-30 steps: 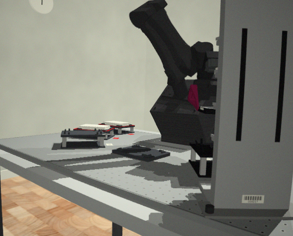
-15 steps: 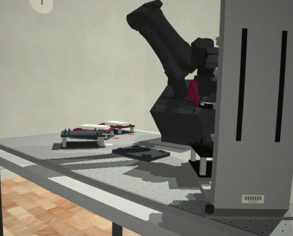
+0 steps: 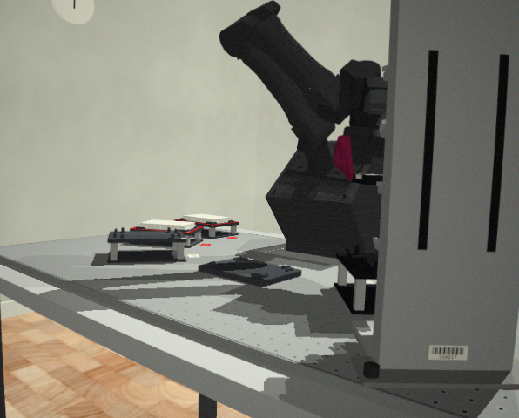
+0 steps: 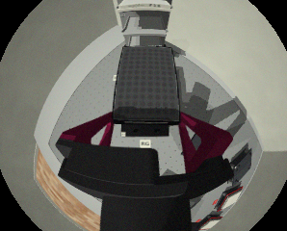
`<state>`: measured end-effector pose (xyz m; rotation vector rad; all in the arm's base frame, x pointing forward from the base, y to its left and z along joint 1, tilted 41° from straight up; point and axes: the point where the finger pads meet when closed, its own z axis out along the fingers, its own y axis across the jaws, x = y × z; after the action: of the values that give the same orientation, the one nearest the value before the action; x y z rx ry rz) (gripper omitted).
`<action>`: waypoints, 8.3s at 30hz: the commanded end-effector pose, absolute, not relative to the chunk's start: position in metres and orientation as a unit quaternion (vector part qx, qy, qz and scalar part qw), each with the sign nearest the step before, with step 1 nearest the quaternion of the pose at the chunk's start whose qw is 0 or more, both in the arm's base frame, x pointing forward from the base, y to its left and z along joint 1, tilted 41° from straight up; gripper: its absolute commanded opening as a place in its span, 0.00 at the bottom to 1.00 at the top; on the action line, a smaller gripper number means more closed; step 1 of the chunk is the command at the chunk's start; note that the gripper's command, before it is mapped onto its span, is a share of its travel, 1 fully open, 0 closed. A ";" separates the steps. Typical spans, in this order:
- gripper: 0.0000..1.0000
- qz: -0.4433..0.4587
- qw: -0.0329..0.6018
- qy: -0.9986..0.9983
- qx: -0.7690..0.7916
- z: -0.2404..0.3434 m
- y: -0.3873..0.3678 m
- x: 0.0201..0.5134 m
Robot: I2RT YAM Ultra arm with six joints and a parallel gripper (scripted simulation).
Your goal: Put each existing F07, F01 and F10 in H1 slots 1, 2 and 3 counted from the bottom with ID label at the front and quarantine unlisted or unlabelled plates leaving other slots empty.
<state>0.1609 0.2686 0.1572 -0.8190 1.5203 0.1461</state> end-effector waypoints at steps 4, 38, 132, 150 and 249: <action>0.86 0.069 0.648 0.667 -0.361 0.164 0.270 0.154; 0.86 0.069 0.648 0.667 -0.361 0.169 0.269 0.150; 0.86 0.069 0.649 0.667 -0.361 0.204 0.311 0.181; 0.86 0.069 0.649 0.667 -0.361 0.213 0.322 0.189; 0.86 0.070 0.649 0.666 -0.361 0.226 0.350 0.217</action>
<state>0.2182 0.3479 0.2211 -0.8219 1.5227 0.1430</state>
